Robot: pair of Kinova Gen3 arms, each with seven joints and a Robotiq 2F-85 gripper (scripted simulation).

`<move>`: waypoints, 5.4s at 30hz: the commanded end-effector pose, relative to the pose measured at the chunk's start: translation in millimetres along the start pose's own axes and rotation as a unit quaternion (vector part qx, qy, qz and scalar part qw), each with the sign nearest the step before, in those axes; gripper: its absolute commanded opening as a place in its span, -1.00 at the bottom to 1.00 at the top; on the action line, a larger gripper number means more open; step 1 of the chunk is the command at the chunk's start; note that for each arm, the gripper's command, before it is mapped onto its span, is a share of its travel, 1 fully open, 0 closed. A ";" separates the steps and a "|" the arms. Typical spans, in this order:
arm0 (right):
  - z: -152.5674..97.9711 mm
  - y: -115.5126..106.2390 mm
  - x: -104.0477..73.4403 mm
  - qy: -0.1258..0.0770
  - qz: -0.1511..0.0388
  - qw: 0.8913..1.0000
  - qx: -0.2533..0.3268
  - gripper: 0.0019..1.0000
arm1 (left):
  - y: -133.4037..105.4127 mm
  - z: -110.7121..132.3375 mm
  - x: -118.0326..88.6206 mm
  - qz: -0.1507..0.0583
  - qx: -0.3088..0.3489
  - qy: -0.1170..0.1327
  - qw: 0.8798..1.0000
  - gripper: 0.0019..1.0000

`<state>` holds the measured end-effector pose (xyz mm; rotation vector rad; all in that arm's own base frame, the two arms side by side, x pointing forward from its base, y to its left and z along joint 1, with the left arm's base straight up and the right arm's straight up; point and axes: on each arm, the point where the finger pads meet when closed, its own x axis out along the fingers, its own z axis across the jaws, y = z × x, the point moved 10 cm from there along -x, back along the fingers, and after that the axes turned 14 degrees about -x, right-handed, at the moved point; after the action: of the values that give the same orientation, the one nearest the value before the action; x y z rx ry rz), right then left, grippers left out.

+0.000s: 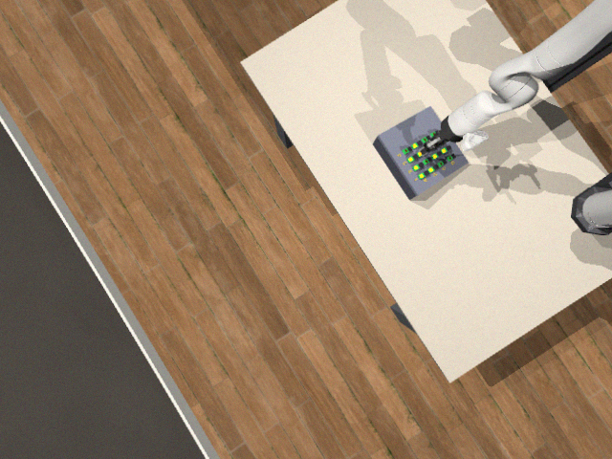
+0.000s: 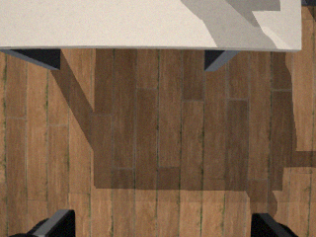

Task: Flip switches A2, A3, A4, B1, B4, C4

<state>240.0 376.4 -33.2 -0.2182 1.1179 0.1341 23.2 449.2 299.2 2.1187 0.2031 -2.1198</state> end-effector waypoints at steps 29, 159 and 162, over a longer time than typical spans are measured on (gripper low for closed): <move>-0.5 -1.9 0.5 -0.001 0.001 1.000 0.000 -0.80 | -0.2 0.0 -0.8 -0.001 0.000 0.000 1.000 1.00; 30.9 -28.6 3.3 0.083 0.024 0.996 0.000 -0.80 | -0.2 0.0 -0.8 -0.001 0.000 0.000 1.000 1.00; 42.6 -37.9 6.9 0.115 0.032 0.993 0.000 -0.80 | -0.2 0.0 -0.8 -0.001 0.000 0.000 1.000 1.00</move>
<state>267.9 358.7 -21.9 -0.2112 1.2514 0.1488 23.2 449.2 299.2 2.1187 0.2031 -2.1198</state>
